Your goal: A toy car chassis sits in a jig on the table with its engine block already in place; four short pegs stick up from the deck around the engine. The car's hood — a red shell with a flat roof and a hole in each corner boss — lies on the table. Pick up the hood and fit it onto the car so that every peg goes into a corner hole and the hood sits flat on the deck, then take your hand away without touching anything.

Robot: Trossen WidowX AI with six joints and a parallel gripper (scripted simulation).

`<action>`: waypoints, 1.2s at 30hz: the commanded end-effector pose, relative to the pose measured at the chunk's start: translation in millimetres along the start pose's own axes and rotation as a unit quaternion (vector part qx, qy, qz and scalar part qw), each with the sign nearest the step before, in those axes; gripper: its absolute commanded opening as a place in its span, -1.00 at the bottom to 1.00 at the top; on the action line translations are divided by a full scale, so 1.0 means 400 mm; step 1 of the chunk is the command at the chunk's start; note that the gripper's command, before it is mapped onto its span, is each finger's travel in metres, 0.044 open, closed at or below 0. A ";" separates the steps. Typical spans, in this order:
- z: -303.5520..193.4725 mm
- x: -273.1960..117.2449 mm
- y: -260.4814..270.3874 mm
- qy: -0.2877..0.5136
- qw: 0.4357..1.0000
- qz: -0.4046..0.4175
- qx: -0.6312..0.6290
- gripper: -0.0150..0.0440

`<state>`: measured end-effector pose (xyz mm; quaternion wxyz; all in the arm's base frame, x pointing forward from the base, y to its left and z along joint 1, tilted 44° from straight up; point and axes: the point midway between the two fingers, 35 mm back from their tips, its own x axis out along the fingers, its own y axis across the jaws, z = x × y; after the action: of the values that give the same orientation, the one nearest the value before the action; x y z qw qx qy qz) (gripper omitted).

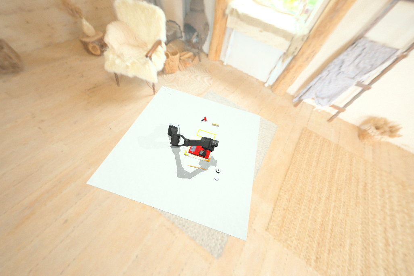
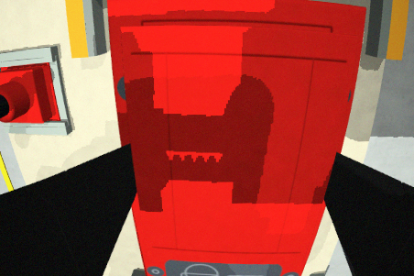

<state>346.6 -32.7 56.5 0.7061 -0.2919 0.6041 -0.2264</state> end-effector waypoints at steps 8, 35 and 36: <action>0.000 0.000 0.000 0.000 1.000 0.000 0.000 -0.14; -0.001 -0.173 0.002 -0.002 1.000 0.000 0.000 1.00; -0.001 -0.173 0.002 -0.002 1.000 0.000 0.000 1.00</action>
<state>336.3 15.0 104.3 0.7088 -0.2964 0.6000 -0.2230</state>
